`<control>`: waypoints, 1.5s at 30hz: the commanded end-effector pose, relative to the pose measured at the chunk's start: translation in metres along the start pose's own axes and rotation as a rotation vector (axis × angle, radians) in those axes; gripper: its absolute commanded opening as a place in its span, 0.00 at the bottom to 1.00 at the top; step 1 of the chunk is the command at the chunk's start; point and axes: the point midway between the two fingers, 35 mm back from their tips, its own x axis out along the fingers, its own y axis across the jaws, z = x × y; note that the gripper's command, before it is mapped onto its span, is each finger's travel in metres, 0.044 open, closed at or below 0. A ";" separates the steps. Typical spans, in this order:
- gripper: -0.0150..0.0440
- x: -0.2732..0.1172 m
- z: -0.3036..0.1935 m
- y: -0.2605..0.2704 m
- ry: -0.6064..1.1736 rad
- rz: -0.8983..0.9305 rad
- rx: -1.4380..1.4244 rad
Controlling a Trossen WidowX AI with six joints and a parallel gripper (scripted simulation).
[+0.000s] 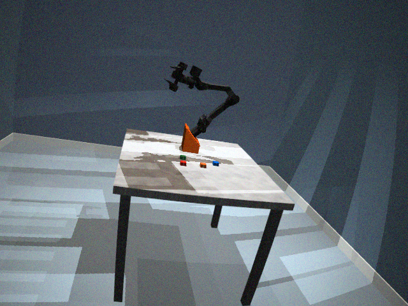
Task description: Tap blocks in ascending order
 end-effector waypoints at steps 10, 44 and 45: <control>0.93 0.028 -0.102 -0.129 0.479 -0.465 -0.806; 0.93 -0.107 -0.219 -0.285 2.102 -0.368 -1.705; 0.93 -0.107 -0.219 -0.285 2.102 -0.368 -1.705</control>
